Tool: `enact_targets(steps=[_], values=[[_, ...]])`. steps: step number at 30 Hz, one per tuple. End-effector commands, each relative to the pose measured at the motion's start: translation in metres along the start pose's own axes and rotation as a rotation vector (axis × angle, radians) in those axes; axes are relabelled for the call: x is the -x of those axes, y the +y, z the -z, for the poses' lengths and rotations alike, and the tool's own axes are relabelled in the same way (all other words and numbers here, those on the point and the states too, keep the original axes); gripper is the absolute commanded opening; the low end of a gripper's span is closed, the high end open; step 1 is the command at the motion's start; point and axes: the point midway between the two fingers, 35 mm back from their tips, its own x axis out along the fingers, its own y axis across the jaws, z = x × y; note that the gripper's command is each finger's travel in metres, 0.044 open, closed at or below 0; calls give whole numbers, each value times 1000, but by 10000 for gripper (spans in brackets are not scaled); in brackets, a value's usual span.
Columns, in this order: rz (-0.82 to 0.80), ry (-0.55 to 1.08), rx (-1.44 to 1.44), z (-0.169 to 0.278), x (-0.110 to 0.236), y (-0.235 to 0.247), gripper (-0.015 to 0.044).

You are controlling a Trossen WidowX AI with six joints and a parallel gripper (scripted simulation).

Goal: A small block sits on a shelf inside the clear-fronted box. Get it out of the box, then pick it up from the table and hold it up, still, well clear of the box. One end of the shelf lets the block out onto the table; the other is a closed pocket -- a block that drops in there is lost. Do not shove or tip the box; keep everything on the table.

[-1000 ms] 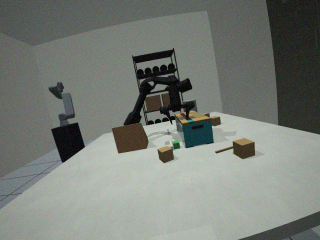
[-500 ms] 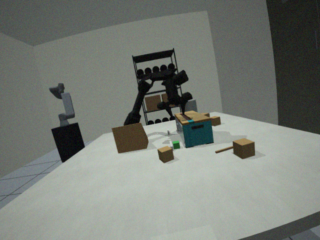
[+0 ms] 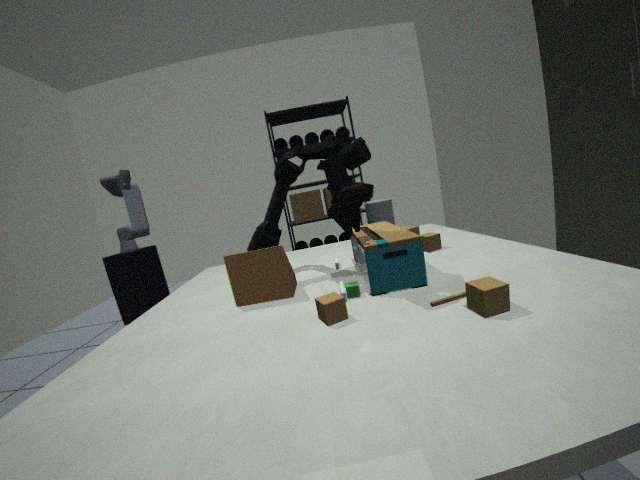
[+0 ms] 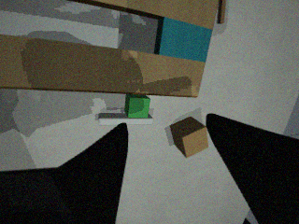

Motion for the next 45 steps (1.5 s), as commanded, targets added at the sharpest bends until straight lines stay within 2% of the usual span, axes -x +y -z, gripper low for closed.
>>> enact_targets(steps=[1,23,33,42,45], values=[[-111,-56,-926,11,-4,-6,285],[-358,26,-2245,23,-4,-14,285],[-492,168,-2826,28,-3,-18,285],[-602,380,-3327,32,-1,-21,285],[-609,401,-3366,32,-1,-21,285]])
